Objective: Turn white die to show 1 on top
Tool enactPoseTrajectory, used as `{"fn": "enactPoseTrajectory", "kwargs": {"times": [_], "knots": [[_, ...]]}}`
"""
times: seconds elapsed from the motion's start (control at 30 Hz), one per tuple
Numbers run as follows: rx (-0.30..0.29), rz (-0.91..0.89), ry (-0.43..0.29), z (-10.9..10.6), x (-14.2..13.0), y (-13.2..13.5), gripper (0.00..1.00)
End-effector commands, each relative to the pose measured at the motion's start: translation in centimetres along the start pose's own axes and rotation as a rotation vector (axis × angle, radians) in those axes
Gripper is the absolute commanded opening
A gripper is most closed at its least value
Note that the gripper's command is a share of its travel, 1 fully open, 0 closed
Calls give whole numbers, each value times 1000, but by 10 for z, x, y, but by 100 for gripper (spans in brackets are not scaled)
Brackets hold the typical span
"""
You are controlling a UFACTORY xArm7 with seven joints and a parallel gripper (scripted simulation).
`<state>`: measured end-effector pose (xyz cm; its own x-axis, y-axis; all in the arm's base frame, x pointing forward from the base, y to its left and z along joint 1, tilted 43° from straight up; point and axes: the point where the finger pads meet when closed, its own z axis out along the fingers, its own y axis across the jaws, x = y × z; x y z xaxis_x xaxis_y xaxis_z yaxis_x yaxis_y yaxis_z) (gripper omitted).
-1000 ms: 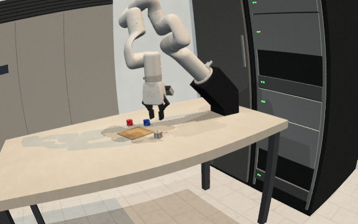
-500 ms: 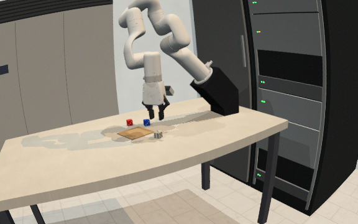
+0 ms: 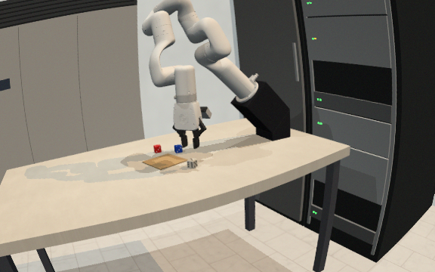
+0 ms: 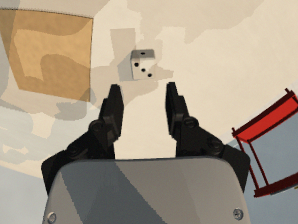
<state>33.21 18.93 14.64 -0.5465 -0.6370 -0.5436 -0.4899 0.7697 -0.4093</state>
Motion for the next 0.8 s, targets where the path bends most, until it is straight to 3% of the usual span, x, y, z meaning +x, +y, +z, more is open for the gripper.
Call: {"fn": "enactPoseTrajectory", "kwargs": {"times": [0.0,0.77], "knots": [[0,0,-3,3,-1,0,47],[0,0,-3,34,-1,0,47]]}}
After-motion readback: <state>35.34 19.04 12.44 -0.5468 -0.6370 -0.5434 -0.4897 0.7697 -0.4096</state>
